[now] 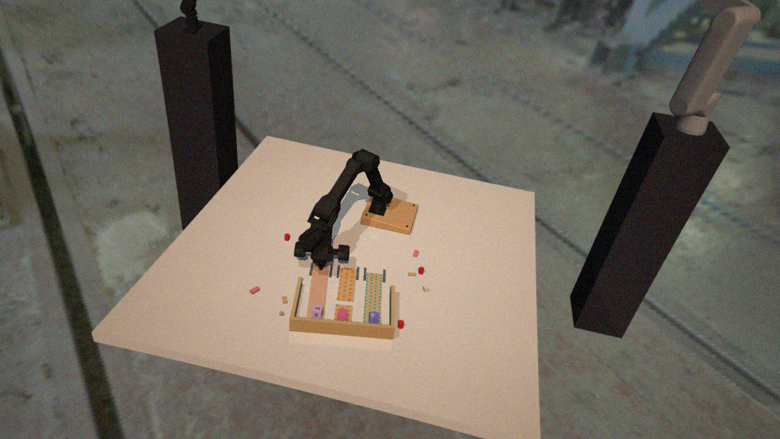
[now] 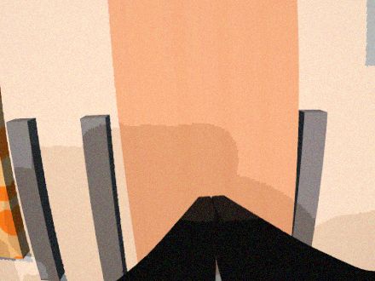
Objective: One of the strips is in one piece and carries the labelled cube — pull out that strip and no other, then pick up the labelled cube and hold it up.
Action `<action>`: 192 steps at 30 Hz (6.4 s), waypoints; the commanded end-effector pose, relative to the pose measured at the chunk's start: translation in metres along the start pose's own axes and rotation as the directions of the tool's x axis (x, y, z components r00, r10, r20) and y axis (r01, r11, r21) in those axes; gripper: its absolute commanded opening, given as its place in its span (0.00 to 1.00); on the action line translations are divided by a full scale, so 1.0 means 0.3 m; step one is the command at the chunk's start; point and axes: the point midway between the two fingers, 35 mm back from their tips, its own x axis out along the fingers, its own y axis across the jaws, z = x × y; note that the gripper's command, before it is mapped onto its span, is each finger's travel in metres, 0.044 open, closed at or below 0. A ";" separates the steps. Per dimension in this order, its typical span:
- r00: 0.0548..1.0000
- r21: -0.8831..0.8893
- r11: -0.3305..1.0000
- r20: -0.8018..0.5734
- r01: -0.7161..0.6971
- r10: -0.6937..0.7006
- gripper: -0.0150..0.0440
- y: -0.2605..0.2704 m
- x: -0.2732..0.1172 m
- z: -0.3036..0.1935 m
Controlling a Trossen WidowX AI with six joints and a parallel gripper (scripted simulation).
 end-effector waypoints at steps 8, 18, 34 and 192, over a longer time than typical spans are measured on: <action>1.000 0.001 1.000 -0.018 -0.005 0.005 0.25 0.004 0.018 -0.079; 1.000 0.001 1.000 -0.019 -0.005 0.005 0.25 0.005 0.020 -0.129; 1.000 0.001 1.000 -0.021 -0.005 0.005 0.25 0.008 0.022 -0.210; 1.000 0.169 0.986 -0.020 -0.001 0.004 1.00 -0.002 -0.174 -0.180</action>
